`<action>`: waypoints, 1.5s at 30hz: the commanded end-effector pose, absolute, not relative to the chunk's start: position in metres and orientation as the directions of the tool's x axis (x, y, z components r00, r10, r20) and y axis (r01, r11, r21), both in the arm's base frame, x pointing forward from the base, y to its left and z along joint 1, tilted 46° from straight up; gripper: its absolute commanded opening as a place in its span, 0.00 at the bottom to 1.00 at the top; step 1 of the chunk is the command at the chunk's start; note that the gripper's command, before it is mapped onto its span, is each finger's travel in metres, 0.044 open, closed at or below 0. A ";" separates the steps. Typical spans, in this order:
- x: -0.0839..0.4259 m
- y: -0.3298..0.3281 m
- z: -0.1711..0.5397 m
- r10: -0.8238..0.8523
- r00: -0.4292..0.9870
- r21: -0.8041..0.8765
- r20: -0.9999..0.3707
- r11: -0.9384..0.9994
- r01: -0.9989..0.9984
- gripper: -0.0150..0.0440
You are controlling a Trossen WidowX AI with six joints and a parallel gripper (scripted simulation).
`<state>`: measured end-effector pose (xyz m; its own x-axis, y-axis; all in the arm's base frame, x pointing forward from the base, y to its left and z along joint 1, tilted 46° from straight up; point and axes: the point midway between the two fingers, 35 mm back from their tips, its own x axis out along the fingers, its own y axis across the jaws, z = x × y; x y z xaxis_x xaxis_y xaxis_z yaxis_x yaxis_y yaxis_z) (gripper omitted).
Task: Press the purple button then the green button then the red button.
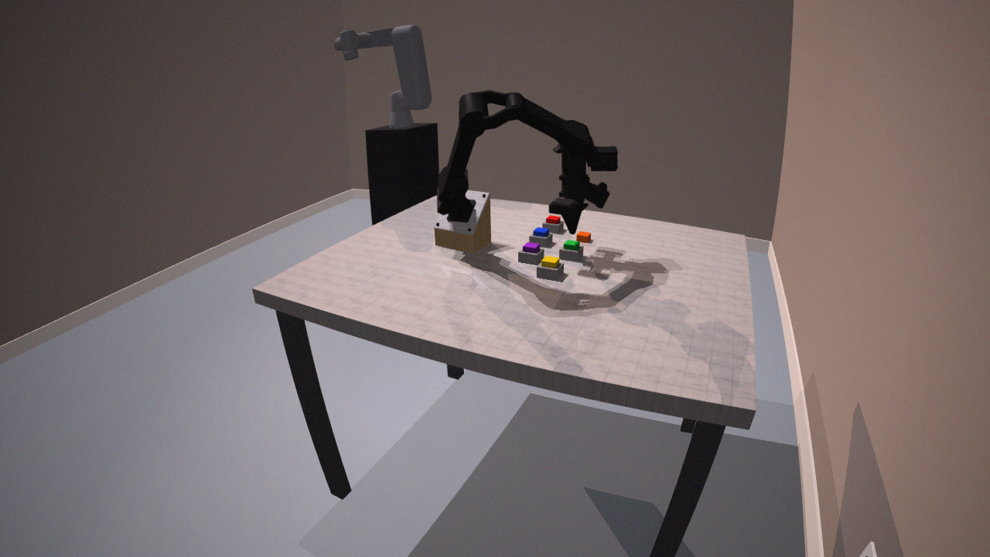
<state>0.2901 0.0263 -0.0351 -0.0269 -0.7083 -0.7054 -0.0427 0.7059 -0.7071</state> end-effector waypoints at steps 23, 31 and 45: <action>0.288 0.004 -0.055 -0.712 -0.029 -0.711 -0.701 0.702 -0.050 0.29; 0.288 0.004 -0.055 -0.712 -0.029 -0.711 -0.701 0.702 -0.050 0.29; 0.290 0.035 -0.026 -0.710 -0.028 -0.709 -0.703 0.704 -0.050 0.29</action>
